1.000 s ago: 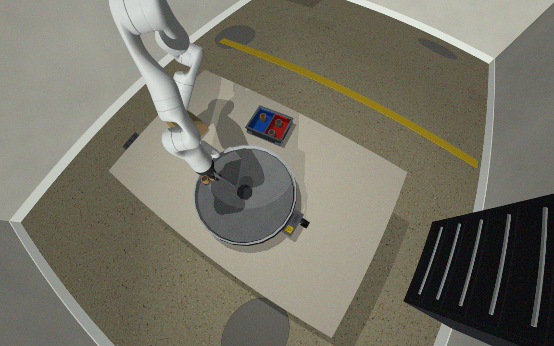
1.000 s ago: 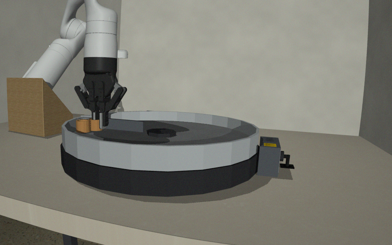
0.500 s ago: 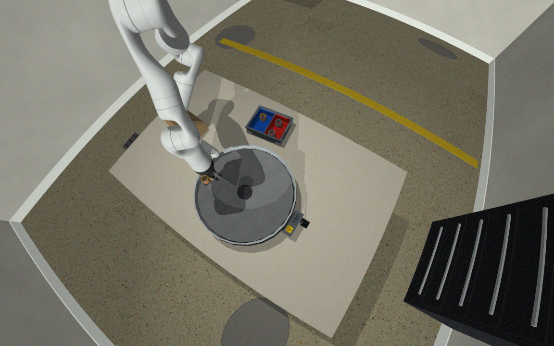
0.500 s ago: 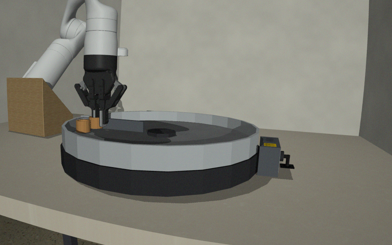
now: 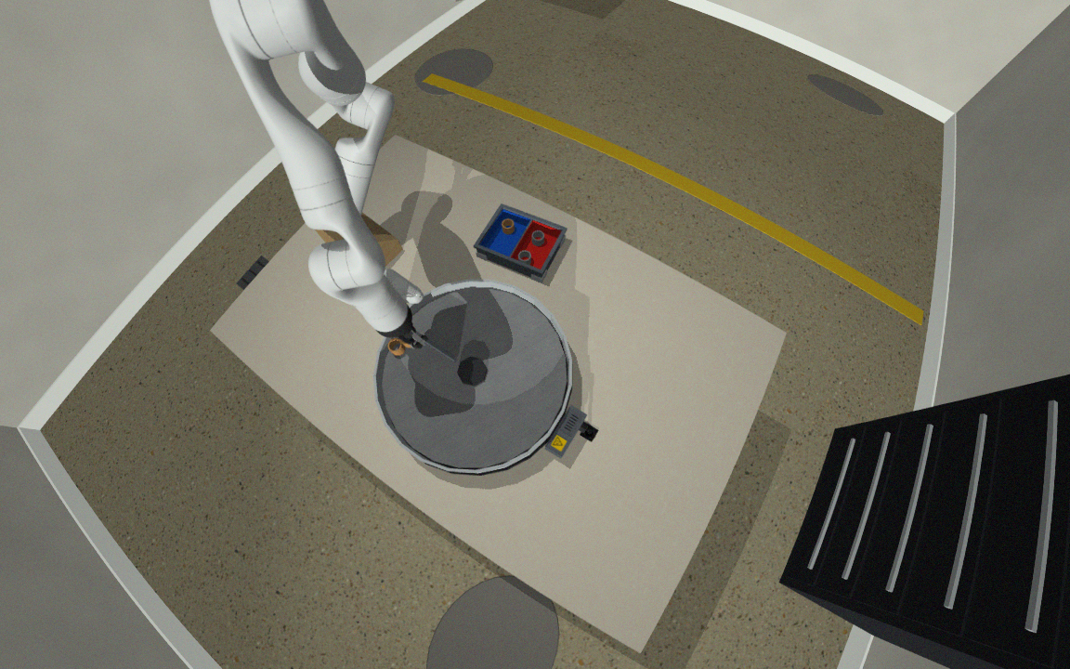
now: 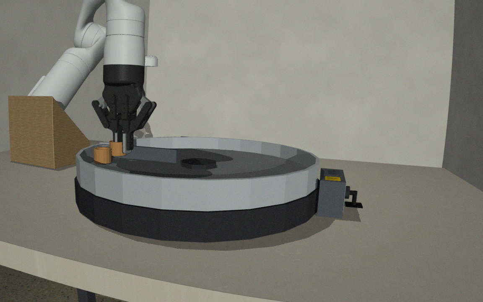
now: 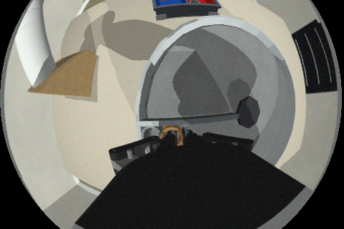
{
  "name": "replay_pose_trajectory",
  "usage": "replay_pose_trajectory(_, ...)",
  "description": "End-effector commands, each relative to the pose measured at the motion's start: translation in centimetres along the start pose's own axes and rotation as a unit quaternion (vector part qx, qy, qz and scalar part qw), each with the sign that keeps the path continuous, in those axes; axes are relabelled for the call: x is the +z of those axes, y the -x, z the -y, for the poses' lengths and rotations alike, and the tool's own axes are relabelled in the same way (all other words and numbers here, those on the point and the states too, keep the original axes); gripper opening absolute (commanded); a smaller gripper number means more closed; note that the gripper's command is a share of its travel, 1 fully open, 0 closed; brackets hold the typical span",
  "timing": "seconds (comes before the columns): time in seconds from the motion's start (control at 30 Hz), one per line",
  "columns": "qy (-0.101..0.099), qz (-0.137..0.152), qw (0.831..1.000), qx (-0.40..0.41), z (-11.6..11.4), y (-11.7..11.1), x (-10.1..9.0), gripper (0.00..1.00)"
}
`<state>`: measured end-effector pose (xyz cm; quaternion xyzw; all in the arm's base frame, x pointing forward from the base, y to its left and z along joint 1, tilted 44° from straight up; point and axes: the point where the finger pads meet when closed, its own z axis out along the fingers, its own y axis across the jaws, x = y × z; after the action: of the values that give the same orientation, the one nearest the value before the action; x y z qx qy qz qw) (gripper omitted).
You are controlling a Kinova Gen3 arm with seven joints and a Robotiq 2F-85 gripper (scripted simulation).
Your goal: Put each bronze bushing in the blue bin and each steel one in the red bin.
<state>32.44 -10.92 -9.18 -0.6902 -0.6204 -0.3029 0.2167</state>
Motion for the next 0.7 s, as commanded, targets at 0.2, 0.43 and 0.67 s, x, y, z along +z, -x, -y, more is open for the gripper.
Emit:
replay_pose_trajectory(0.2,0.001,0.001,1.000,0.000,-0.03,0.05,-0.28,0.00)
replay_pose_trajectory(0.43,0.001,0.001,1.000,0.000,-0.03,0.05,-0.53,0.00)
replay_pose_trajectory(0.67,0.001,0.001,1.000,0.000,-0.03,0.05,-0.78,0.00)
